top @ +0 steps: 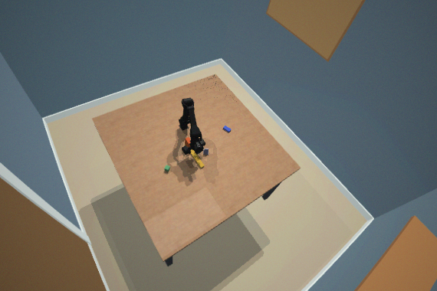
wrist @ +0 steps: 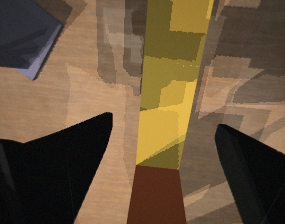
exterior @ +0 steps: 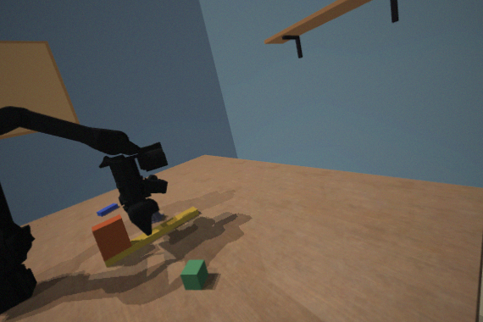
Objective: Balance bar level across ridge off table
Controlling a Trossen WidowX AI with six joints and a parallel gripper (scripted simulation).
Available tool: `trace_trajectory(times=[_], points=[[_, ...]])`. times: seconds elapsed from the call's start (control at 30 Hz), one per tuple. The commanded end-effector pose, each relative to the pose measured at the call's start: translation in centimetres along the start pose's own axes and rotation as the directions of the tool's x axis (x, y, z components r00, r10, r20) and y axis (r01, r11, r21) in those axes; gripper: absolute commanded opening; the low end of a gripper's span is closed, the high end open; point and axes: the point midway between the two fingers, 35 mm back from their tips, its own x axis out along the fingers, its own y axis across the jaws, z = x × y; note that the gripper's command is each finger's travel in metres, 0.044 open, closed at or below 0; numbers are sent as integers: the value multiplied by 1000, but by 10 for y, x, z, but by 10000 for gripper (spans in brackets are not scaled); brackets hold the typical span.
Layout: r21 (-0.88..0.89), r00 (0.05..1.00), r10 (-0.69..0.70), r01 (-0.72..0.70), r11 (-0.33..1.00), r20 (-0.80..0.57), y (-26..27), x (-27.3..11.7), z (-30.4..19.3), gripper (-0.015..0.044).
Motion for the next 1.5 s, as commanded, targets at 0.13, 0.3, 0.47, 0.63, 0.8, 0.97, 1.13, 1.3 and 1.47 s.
trace_trajectory(times=[0.13,0.3,0.47,0.63,0.8,0.97,1.13,1.3,1.47], points=[[-6,1000,-4,4,1000,-1,0,14,0,315],[-6,1000,-4,4,1000,-1,0,21,0,315],[-6,1000,-4,4,1000,-1,0,21,0,315],[-6,1000,-4,4,1000,-1,0,21,0,315],[0,1000,0,0,1000,-2,0,21,-1,289],[0,1000,0,0,1000,-2,0,21,-1,157],[0,1000,0,0,1000,-2,0,21,-1,105],[0,1000,0,0,1000,-2,0,19,0,32],[-1,1000,0,0,1000,-1,-1,7,2,0]])
